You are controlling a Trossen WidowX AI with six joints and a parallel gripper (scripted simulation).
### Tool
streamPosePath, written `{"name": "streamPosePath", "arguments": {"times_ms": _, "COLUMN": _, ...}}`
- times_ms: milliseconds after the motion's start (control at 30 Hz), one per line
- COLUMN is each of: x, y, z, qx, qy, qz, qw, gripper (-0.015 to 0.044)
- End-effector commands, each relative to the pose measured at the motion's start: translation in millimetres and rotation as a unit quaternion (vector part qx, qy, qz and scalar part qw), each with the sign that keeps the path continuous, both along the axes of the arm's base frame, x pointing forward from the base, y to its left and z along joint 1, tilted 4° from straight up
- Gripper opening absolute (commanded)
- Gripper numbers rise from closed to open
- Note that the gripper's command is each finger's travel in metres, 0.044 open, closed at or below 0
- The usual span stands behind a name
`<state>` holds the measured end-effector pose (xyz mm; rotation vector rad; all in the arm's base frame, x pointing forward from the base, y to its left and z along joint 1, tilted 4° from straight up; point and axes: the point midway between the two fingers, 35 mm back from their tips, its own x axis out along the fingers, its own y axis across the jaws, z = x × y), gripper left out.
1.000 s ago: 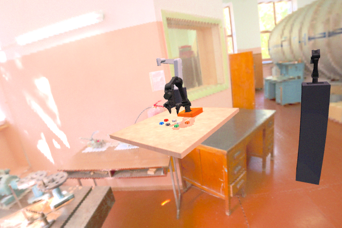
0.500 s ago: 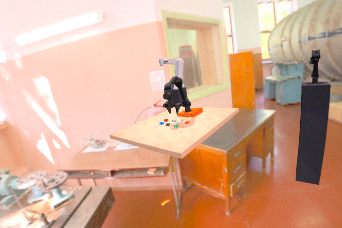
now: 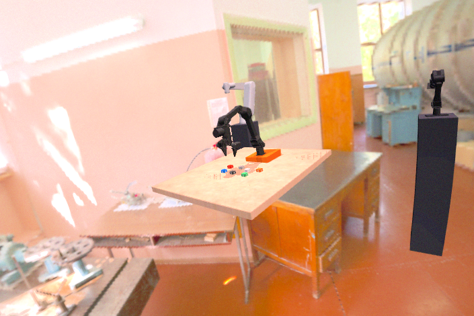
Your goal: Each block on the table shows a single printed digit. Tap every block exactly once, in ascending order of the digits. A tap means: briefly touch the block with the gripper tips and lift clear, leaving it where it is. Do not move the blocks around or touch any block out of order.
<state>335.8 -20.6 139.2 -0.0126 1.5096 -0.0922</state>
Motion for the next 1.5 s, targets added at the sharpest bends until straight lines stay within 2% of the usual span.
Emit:
{"name": "streamPosePath", "arguments": {"times_ms": 0, "x": 0, "y": 0, "z": 0, "qx": 0.001, "qy": -0.001, "qz": 0.004, "qw": 1.0, "gripper": 0.04}}
{"name": "streamPosePath", "arguments": {"times_ms": 467, "x": 0, "y": -3, "z": 0, "qx": 0.001, "qy": -0.001, "qz": 0.004, "qw": 1.0, "gripper": 0.04}}
{"name": "streamPosePath", "arguments": {"times_ms": 633, "x": -5, "y": -68, "z": 4, "qx": -0.002, "qy": -0.001, "qz": 0.004, "qw": 1.0, "gripper": 0.04}}
{"name": "streamPosePath", "arguments": {"times_ms": 700, "x": -7, "y": -78, "z": 5, "qx": -0.002, "qy": -0.001, "qz": 0.004, "qw": 1.0, "gripper": 0.04}}
{"name": "streamPosePath", "arguments": {"times_ms": 1467, "x": -8, "y": -77, "z": 5, "qx": -0.002, "qy": -0.001, "qz": 0.004, "qw": 1.0, "gripper": 0.04}}
